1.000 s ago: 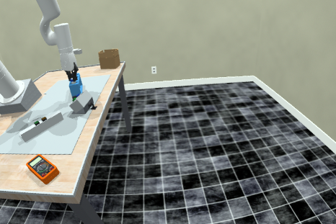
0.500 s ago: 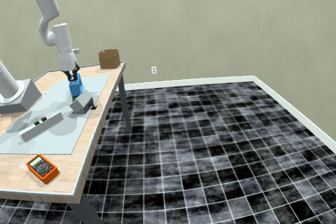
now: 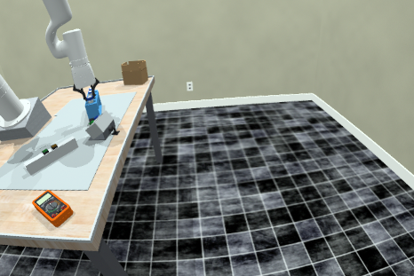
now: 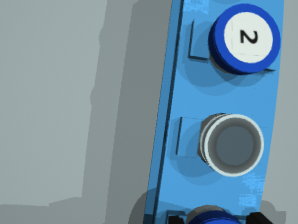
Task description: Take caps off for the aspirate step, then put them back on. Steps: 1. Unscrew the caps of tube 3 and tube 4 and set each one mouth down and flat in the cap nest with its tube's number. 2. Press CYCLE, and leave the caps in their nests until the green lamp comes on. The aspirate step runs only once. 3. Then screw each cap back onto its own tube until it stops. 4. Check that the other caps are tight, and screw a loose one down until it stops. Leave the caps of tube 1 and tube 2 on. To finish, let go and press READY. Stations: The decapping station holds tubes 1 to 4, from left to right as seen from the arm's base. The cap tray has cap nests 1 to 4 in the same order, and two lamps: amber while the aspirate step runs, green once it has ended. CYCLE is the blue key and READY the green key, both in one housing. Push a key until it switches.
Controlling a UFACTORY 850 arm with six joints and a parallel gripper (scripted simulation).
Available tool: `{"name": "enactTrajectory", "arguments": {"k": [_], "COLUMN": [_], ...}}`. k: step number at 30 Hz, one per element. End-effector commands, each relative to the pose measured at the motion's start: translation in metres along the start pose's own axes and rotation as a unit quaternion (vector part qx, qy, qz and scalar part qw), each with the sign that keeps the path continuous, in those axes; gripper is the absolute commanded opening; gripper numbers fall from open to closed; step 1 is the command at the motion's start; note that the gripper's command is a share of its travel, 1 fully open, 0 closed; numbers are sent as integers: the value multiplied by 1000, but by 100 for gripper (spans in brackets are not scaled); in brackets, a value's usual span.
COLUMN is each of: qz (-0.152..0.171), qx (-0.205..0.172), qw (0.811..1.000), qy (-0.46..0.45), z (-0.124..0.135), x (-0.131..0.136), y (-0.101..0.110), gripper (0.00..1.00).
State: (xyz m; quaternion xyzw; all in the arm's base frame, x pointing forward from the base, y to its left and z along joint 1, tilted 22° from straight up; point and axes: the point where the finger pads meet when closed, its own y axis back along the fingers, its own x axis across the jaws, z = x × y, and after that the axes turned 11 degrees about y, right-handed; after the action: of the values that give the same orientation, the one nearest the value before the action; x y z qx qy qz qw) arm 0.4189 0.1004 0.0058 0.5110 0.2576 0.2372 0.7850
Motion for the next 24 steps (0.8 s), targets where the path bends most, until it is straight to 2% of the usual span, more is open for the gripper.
{"name": "enactTrajectory", "arguments": {"k": [1,4,10,19,20,24], "qz": [-19,-19,-16,-16,-16,-16], "qx": [17,19,21,21,21,21], "qw": [990,981,946,946,946,946], "qy": [136,192,322,322,322,322], "z": [1,1,1,1,1,1], "x": [1,1,1,1,1,1], "y": [1,1,1,1,1,1], "gripper": [0,0,0,0,46,46]}}
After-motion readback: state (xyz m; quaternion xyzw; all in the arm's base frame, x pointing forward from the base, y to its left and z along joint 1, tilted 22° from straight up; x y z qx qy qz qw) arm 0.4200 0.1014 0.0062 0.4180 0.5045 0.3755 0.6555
